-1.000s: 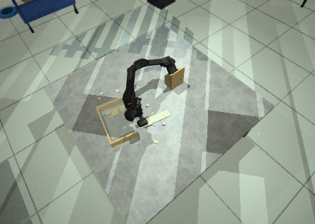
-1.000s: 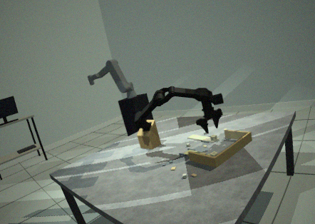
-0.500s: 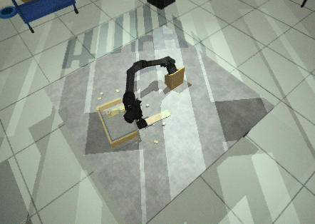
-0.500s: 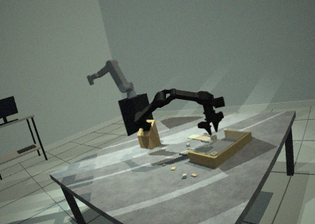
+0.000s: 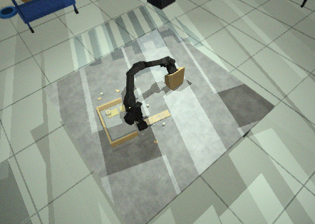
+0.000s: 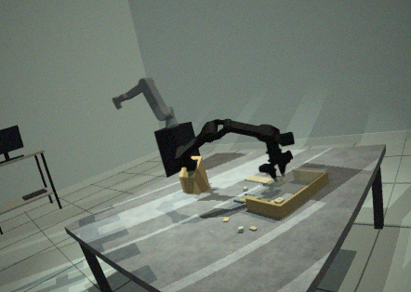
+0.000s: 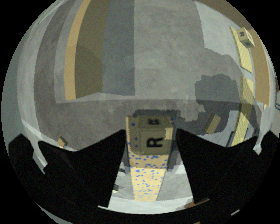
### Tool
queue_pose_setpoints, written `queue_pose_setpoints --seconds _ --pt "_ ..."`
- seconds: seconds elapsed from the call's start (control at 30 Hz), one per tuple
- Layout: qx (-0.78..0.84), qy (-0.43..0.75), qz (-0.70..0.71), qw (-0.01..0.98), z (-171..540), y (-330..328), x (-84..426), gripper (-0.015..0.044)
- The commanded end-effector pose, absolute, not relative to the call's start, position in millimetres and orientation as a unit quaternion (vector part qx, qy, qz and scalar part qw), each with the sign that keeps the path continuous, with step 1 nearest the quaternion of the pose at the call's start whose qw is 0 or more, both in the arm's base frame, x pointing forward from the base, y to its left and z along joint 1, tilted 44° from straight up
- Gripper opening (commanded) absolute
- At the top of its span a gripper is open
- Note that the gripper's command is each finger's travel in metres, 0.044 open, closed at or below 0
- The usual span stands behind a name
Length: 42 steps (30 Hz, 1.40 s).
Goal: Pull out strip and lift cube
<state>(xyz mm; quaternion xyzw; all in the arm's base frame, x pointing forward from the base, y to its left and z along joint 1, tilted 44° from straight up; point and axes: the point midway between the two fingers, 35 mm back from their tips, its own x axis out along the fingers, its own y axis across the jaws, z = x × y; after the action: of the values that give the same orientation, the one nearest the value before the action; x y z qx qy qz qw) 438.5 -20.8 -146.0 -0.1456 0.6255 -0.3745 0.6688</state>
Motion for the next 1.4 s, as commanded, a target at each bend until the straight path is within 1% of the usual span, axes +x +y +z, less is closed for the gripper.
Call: queue_pose_setpoints --seconds 0.0,0.33,0.47,0.7,0.83,1.37 --pt "-0.15 0.629 -0.376 0.664 -152.8 -28.8 434.4 0.025" --pt "-0.15 0.629 -0.376 0.664 -154.5 -30.5 434.0 0.025" --pt "-0.146 0.627 -0.376 0.666 -153.3 -28.5 435.6 0.0145" --pt "-0.146 0.627 -0.376 0.666 -153.3 -28.5 435.6 0.0098" --pt "-0.146 0.627 -0.376 0.666 -151.9 -27.5 434.0 0.0" --pt "-0.149 0.63 -0.375 0.664 -119.6 -7.0 390.5 0.0"
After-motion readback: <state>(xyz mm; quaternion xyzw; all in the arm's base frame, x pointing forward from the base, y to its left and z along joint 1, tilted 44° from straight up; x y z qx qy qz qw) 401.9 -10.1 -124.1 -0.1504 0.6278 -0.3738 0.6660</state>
